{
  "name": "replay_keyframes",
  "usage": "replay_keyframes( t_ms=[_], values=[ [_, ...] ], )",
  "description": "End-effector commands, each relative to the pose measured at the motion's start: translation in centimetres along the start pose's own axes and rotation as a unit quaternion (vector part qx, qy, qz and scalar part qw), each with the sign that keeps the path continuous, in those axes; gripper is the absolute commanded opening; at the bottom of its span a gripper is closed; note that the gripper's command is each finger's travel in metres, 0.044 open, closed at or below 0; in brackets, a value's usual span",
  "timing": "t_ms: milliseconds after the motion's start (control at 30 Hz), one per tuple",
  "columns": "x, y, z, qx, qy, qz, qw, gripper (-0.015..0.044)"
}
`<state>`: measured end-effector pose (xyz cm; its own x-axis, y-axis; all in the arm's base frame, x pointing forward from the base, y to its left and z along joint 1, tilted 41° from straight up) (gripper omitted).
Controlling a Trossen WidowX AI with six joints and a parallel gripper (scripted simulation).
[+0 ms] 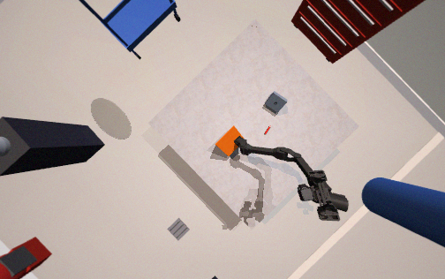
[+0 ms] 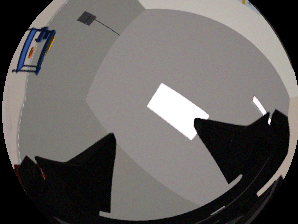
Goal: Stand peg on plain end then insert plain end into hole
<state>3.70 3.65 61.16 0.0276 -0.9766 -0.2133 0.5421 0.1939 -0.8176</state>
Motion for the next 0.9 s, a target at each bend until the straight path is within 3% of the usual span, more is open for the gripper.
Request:
replay_keyframes(
  t_ms=[0, 867],
  values=[
    [0.0, 0.0, -0.1, 0.0, 0.001, -0.001, 1.0, 0.0426],
    [-6.0, 0.5, -9.0, -0.024, 0.116, -0.145, 0.982, 0.044]
  ],
)
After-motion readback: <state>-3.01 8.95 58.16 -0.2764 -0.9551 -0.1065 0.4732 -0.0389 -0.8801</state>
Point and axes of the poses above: the point midway between the two fingers, 35 mm back from their tips, its own x axis back along the fingers, its own y axis across the jaws, z = x × y, the point moved 10 cm from there along x, back along the fingers, and after that the axes turned 7 degrees about -x, right-handed, at the moved point
